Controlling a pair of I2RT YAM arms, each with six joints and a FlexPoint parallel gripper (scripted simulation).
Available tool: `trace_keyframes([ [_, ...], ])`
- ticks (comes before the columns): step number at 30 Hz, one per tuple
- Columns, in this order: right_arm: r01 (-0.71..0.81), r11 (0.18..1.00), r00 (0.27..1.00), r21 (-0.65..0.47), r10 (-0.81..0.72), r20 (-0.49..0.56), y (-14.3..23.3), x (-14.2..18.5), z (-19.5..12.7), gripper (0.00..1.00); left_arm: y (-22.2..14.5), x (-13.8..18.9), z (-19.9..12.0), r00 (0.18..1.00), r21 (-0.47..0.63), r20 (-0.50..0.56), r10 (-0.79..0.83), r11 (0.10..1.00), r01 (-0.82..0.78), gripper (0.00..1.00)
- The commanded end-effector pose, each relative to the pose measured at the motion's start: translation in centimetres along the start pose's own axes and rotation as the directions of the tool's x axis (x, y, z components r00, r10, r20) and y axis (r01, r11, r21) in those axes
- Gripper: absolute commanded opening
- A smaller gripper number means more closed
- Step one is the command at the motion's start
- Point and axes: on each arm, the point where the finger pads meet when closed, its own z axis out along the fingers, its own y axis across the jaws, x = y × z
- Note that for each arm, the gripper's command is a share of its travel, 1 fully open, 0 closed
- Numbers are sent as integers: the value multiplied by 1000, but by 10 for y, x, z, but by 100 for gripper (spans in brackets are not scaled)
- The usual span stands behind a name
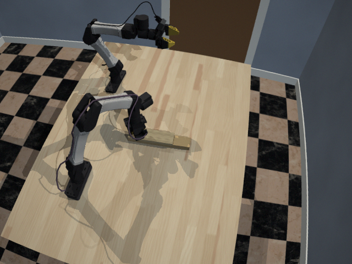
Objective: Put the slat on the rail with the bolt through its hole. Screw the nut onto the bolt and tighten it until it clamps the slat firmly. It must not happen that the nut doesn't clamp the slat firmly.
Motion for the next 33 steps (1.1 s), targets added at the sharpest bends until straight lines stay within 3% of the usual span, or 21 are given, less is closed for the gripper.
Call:
trace_keyframes([
  [1, 2, 1000, 1000, -16, -2, -4, 2, 2, -4, 36, -1, -7, -2, 1000, 2, 20, 2, 1000, -2, 100],
  [13, 2, 1000, 1000, -16, -2, -4, 2, 2, -4, 36, -1, -7, -2, 1000, 2, 20, 2, 1000, -2, 100],
  [15, 64, 998, 998, -16, -64, -4, 2, 2, -5, 36, -1, -7, -2, 1000, 2, 20, 2, 1000, -2, 100],
  [18, 293, 956, 956, -17, -293, 0, 2, 2, -7, 36, -1, -7, -2, 1000, 2, 20, 2, 1000, -2, 100],
  [20, 293, 956, 956, -17, -293, 0, 2, 2, -7, 36, -1, -7, -2, 1000, 2, 20, 2, 1000, -2, 100],
  [25, 639, 769, 769, -21, -639, 6, 2, 2, -12, 36, -1, -7, -2, 1000, 2, 20, 2, 1000, -2, 100],
  [33, 915, 402, 403, -26, -915, 21, 4, 2, -18, 36, -1, -7, -2, 1000, 2, 20, 2, 1000, -2, 100],
])
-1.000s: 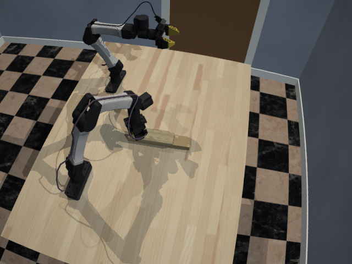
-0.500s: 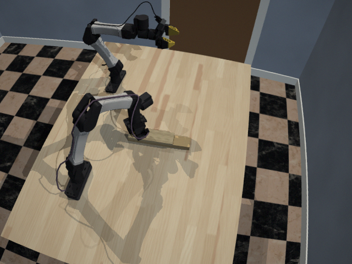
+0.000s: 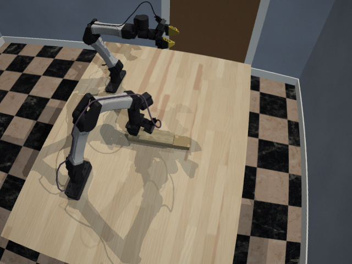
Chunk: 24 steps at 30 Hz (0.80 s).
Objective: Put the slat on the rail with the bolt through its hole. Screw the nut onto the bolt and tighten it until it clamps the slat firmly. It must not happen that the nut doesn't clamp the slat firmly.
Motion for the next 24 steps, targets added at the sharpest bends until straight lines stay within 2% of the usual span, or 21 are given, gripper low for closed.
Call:
trace_keyframes([
  [1, 345, 938, 939, -27, -344, 22, 5, -2, -18, 36, -1, -7, -2, 1000, 2, 20, 2, 1000, -2, 100],
  [2, 399, 916, 917, -26, -399, 24, 5, -2, -19, 36, -1, -7, -2, 1000, 2, 20, 2, 1000, -2, 100],
  [4, 399, 916, 917, -26, -399, 24, 5, -2, -19, 36, -1, -7, -2, 1000, 2, 20, 2, 1000, -2, 100],
  [5, 529, 848, 849, -25, -528, 28, 5, -2, -19, 36, -1, -7, -2, 1000, 2, 20, 2, 1000, -2, 100],
  [10, 745, 667, 667, -14, -744, 31, 5, -2, -19, 36, -1, -7, -2, 1000, 2, 20, 2, 1000, -2, 100],
  [19, 978, 210, 209, 3, -977, 33, 4, -2, -20, 36, -1, -7, -2, 1000, 2, 20, 2, 1000, -2, 100],
  [21, 978, 210, 209, 3, -977, 33, 4, -2, -20, 36, -1, -7, -2, 1000, 2, 20, 2, 1000, -2, 100],
  [22, 998, 65, 64, 7, -997, 36, 4, -2, -20, 36, -1, -7, -2, 1000, 2, 20, 2, 1000, -2, 100],
  [24, 999, -47, -48, 11, -998, 31, 4, -2, -20, 36, -1, -7, -2, 1000, 2, 20, 2, 1000, -2, 100],
])
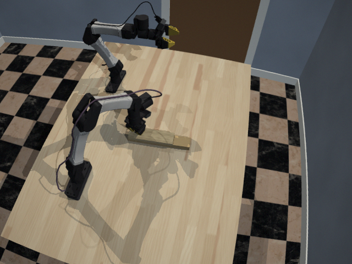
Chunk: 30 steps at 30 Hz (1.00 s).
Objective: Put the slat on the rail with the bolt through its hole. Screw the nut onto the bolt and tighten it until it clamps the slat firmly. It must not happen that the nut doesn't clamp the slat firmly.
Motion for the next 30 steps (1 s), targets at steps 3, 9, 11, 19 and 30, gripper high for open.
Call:
trace_keyframes([
  [3, 450, 893, 892, 18, -450, 37, 0, -6, -21, 36, -1, -7, -2, 1000, 2, 20, 2, 1000, -2, 100],
  [9, 727, 686, 685, 29, -728, 29, 0, -6, -21, 36, -1, -7, -2, 1000, 2, 20, 2, 1000, -2, 100],
  [11, 801, 598, 597, 35, -802, 30, 0, -6, -21, 36, -1, -7, -2, 1000, 2, 20, 2, 1000, -2, 100],
  [19, 817, 576, 575, 21, -818, 26, 0, -5, -15, 36, -1, -7, -2, 1000, 2, 20, 2, 1000, -2, 100],
  [30, 818, 574, 574, 22, -819, 25, 0, -5, -15, 36, -1, -7, -2, 1000, 2, 20, 2, 1000, -2, 100],
])
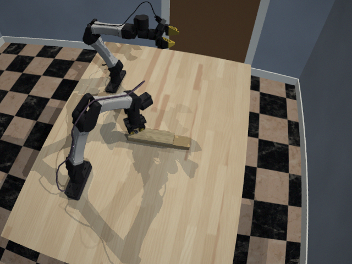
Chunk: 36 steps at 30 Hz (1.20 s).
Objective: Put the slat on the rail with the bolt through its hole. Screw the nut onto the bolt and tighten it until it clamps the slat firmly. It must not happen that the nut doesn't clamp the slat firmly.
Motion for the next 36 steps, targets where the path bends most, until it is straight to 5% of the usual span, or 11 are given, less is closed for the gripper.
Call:
trace_keyframes([
  [1, 10, 1000, 1000, 22, -11, 19, -5, -3, -12, 36, -1, -7, -2, 1000, 2, 20, 2, 1000, -2, 100],
  [36, 7, 1000, 1000, 15, -7, 16, -4, -2, 0, 36, -1, -7, -2, 1000, 2, 20, 2, 1000, -2, 100],
])
